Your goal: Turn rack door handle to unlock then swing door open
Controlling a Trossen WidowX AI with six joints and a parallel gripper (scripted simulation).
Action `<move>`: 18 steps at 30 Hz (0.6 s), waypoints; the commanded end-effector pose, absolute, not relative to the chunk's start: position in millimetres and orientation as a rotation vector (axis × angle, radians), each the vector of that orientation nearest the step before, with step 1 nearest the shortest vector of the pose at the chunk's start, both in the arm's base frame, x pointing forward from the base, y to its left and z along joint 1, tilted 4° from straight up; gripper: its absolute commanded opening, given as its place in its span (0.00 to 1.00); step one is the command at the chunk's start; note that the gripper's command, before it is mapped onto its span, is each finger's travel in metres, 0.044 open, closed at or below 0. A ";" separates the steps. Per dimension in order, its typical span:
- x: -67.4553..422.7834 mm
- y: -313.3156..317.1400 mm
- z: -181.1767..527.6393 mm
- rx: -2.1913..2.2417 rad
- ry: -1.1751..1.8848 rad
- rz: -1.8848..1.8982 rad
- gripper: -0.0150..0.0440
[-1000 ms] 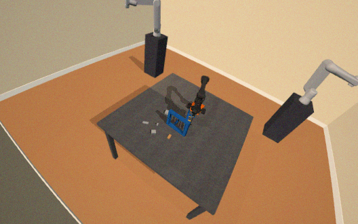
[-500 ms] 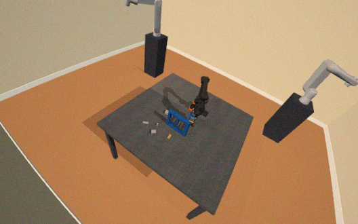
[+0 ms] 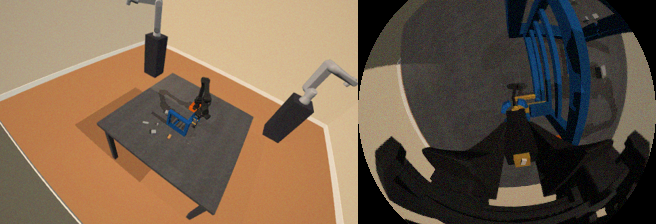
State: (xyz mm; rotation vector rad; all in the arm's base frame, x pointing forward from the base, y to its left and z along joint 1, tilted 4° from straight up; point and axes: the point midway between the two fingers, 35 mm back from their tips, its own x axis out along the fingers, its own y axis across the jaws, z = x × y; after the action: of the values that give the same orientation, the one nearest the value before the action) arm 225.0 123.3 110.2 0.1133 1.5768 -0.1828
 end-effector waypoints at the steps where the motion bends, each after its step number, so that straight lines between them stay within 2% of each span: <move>1: 227.6 130.4 110.2 0.161 1.572 -0.228 0.27; 15: 227.6 130.4 110.2 0.161 1.572 -0.228 0.27; 18: 227.6 130.4 110.2 0.161 1.572 -0.228 0.40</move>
State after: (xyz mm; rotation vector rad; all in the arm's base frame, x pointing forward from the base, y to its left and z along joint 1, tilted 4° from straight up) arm 227.5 130.1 110.1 0.1506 1.5724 -0.2195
